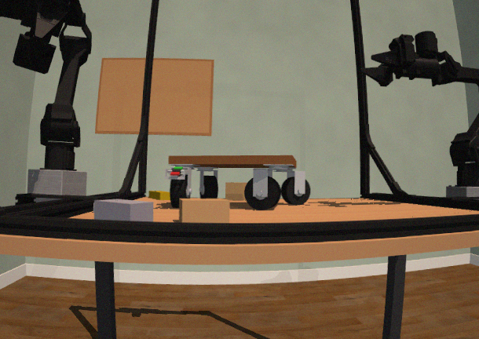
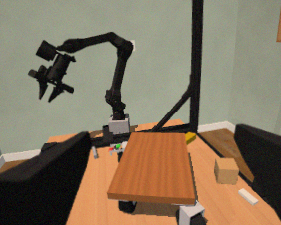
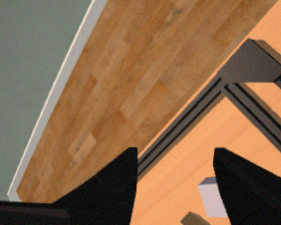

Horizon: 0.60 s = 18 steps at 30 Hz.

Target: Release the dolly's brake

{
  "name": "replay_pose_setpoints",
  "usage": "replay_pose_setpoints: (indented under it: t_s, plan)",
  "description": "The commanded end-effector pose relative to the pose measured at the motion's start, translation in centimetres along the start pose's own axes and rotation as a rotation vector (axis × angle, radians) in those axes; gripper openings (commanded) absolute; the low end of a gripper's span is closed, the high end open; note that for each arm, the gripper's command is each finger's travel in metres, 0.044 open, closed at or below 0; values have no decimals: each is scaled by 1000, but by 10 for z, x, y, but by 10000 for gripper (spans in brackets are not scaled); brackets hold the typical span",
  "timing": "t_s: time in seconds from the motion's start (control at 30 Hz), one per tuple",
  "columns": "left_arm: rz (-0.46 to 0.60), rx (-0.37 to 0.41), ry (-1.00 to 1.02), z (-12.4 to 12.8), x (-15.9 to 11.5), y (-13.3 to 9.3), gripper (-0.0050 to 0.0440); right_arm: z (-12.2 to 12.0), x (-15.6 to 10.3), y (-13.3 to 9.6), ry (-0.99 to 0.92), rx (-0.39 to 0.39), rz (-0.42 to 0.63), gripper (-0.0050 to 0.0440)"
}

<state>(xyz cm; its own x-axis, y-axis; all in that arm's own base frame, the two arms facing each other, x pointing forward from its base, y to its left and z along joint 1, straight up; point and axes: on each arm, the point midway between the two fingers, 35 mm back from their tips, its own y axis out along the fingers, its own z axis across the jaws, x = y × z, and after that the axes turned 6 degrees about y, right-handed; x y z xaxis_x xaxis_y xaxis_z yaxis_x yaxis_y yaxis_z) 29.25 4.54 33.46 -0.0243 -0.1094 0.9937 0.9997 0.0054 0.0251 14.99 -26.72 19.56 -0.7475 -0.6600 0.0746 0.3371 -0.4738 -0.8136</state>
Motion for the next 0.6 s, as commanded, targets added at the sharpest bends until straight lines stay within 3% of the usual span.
replay_pose_setpoints:
  t_s: [0.0,0.03,0.1,0.23,0.57]
  plan:
    - [-13,5,1,12,11,-12,440,3,-29,8,-294,-31,62,104]
    - [-12,5,2,14,12,-15,440,3,-38,11,-383,-39,83,80]
    - [-12,5,2,14,12,-15,440,3,-38,11,-383,-39,83,80]
    - [-6,5,4,26,18,-33,440,0,-82,19,-827,-59,187,0]
    - [8,1,6,35,29,-70,440,-25,-168,26,-1725,-27,421,0]
